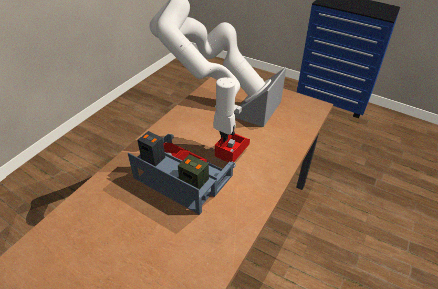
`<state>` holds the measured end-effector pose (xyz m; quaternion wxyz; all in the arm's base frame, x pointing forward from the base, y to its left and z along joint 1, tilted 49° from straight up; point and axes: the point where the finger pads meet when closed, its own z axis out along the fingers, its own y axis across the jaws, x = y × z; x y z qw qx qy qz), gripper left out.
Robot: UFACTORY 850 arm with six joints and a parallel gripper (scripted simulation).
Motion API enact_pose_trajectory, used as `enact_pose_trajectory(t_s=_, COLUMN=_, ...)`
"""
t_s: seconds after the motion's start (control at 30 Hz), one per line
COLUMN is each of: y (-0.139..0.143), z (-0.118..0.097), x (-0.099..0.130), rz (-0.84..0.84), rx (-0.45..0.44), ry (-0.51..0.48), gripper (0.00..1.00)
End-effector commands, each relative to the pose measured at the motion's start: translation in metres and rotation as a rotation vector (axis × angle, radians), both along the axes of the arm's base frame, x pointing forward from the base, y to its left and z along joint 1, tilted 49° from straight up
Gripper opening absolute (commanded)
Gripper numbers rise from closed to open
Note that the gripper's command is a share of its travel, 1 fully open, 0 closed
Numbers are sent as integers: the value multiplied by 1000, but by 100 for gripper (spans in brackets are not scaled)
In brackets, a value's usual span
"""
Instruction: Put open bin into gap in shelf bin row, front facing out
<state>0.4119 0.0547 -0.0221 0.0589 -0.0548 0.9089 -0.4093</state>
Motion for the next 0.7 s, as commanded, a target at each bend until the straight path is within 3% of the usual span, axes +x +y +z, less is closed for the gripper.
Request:
enact_pose_trajectory(t_s=0.0, y=1, z=1, x=5, rz=1, rx=1, ry=0, gripper=0)
enact_pose_trajectory(t_s=0.3, y=1, z=1, x=5, rz=1, rx=1, ry=0, gripper=0)
enact_pose_trajectory(t_s=0.47, y=4, z=3, x=27, rz=1, rx=1, ry=0, gripper=0)
enact_pose_trajectory(t_s=0.67, y=4, z=3, x=27, rz=1, rx=1, ry=0, gripper=0)
